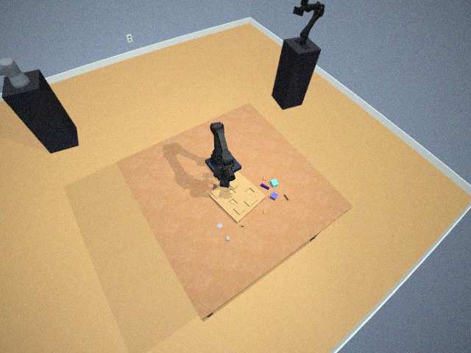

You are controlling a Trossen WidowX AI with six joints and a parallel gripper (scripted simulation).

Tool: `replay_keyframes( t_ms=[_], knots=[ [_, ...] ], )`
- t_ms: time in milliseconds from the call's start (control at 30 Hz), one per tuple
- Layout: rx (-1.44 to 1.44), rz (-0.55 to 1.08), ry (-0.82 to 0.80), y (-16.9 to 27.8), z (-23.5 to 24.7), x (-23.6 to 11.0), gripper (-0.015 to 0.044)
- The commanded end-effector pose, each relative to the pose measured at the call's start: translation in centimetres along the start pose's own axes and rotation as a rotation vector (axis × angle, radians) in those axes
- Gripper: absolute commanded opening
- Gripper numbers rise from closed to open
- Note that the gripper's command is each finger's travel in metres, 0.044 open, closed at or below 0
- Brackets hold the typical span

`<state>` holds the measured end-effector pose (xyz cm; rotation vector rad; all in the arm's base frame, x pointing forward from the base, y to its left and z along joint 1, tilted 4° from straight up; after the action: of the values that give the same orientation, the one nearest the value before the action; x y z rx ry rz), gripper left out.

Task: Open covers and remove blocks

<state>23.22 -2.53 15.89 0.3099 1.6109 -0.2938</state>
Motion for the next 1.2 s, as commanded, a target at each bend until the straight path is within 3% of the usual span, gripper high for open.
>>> replay_keyframes(
  t_ms=[0,1167],
  knots=[
    [0.0,0.0,-0.006,1.1,0.1,-0.2,0.008],
    [0.0,0.011,-0.008,12.6,-4.0,-0.6,0.008]
  ],
)
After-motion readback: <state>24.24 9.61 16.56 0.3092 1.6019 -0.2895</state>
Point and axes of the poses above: the point midway between the two fingers, 35 mm back from their tips, its own x axis out along the fingers, its own z axis across the jaws, y = z × x, the point moved 6 cm from there along -x, back along the fingers, and after that the axes turned 9 degrees about -x, right-handed, at the moved point
